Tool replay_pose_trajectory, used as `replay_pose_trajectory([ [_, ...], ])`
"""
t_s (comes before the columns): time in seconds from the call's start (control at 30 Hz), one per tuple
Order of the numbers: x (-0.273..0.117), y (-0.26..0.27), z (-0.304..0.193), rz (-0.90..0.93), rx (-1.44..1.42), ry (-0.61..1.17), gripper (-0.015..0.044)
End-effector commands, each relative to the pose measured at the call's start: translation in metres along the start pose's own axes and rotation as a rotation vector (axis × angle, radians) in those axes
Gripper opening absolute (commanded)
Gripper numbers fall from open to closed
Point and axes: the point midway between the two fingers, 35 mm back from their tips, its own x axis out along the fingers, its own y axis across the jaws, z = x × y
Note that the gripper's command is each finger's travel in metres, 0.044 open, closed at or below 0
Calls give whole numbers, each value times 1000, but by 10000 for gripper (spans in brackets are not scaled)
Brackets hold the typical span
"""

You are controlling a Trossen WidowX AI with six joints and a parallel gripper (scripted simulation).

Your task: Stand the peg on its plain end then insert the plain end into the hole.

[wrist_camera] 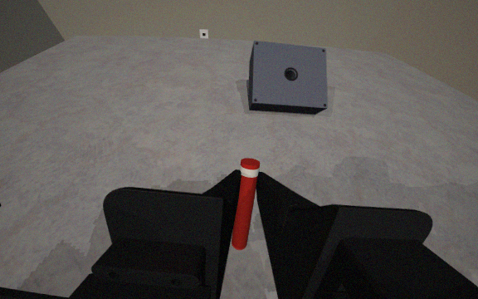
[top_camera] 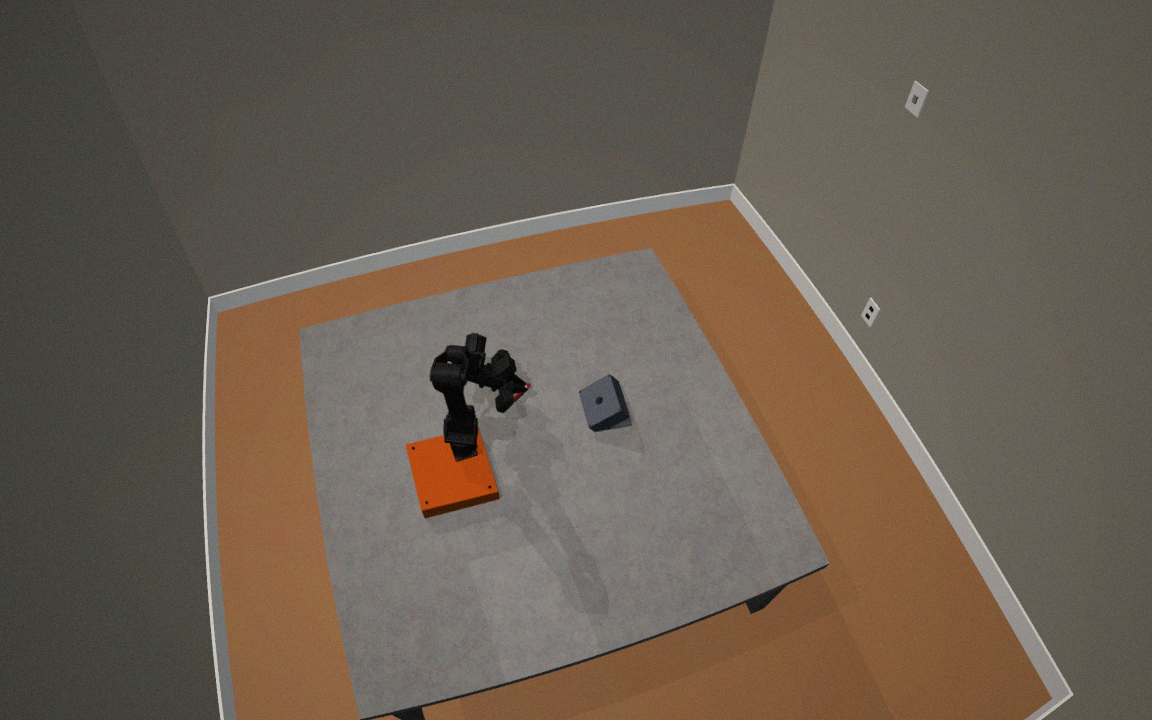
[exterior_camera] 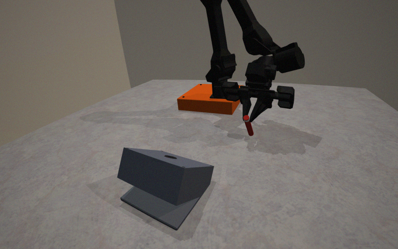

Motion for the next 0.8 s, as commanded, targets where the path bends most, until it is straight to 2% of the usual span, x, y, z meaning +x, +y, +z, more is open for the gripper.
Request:
replay_pose_trajectory([
  [0.0, -2, -2, -3, -6, -1, -38, 51],
  [0.77, -14, -2, -13, -6, -3, -236, 51],
])
